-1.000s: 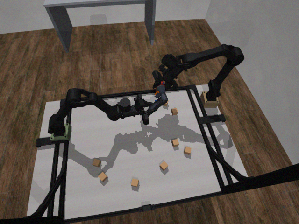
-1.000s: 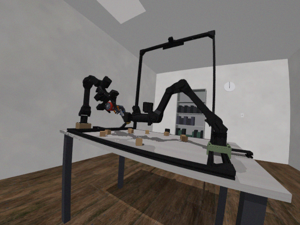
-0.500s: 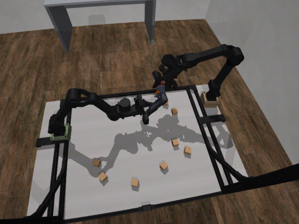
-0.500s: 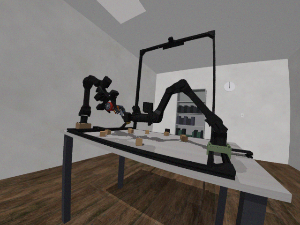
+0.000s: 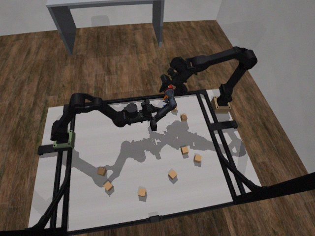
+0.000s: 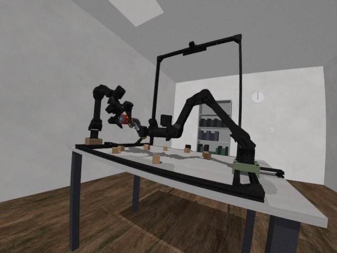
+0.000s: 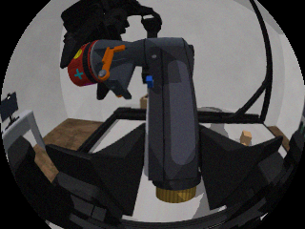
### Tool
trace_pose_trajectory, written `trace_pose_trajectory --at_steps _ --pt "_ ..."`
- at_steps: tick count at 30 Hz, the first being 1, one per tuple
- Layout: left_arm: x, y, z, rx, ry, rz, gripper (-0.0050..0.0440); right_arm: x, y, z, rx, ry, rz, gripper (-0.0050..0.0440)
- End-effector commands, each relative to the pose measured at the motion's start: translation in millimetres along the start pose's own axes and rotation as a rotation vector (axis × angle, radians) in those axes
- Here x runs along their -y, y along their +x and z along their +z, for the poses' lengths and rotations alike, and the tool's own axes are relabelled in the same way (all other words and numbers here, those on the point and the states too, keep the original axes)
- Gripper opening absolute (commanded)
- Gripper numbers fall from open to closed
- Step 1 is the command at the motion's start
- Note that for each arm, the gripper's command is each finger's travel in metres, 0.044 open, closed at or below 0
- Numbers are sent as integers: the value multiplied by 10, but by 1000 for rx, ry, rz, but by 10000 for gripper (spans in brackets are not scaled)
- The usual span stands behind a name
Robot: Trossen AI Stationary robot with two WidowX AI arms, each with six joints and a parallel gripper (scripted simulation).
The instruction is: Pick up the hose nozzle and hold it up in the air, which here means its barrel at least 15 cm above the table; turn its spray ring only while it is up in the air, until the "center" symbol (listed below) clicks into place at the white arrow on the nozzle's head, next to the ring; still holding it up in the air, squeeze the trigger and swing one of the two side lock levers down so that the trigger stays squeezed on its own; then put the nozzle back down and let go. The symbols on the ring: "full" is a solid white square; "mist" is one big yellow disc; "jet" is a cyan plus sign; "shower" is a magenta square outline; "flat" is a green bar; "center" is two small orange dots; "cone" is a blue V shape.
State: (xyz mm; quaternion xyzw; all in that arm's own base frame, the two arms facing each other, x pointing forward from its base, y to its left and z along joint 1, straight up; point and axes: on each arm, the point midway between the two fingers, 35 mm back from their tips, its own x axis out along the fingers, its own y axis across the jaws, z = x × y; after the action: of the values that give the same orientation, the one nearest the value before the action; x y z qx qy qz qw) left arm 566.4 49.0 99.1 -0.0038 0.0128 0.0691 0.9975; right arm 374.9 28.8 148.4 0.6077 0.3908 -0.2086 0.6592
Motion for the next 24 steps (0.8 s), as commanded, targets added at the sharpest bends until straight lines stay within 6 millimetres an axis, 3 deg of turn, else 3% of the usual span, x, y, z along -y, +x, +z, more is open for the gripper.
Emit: trace_pose_trajectory --at_steps 1,24 --pt "-1 16 85 26 6 1 0 -19 -100 0 -2 -1 7 400" --pt "-1 16 85 26 6 1 0 -35 -744 2 -2 -1 7 400"
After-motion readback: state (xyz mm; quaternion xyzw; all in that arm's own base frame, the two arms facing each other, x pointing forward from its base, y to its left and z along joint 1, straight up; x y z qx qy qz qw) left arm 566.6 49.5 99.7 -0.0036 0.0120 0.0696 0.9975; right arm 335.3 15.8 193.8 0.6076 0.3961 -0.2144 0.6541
